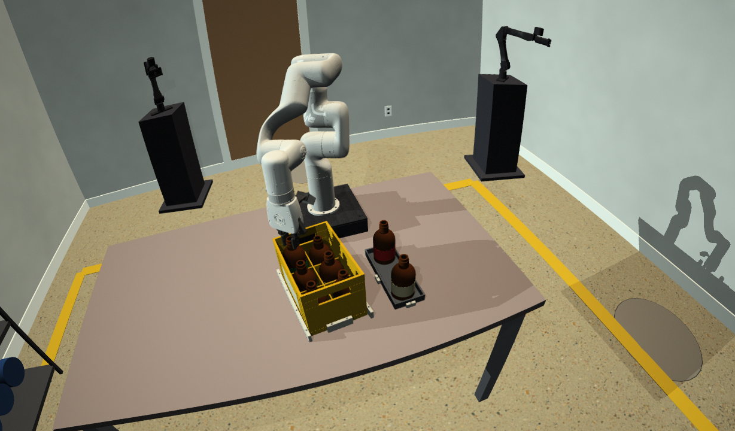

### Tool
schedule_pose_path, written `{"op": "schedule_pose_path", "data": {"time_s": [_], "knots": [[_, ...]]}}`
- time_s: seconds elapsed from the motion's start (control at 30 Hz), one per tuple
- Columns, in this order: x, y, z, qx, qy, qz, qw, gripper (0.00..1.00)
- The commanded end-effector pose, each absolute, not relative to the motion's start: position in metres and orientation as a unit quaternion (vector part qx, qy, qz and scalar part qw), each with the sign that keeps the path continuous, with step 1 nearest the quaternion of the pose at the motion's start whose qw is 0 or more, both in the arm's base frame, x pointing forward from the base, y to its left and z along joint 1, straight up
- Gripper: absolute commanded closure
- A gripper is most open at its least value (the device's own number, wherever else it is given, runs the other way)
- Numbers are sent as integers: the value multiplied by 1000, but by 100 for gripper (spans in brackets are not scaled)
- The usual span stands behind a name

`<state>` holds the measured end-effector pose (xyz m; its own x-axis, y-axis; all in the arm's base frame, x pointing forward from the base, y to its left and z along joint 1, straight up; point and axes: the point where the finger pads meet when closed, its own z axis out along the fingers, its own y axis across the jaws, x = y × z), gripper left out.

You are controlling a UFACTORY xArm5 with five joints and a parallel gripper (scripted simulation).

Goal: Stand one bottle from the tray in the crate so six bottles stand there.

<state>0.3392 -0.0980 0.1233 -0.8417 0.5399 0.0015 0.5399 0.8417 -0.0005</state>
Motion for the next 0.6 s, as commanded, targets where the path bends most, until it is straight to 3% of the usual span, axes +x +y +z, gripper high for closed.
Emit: {"op": "schedule_pose_path", "data": {"time_s": [0.0,0.57], "knots": [[340,-98,121,-281,-960,0,-1,100],[340,-98,118,-281,-960,0,-1,100]]}}
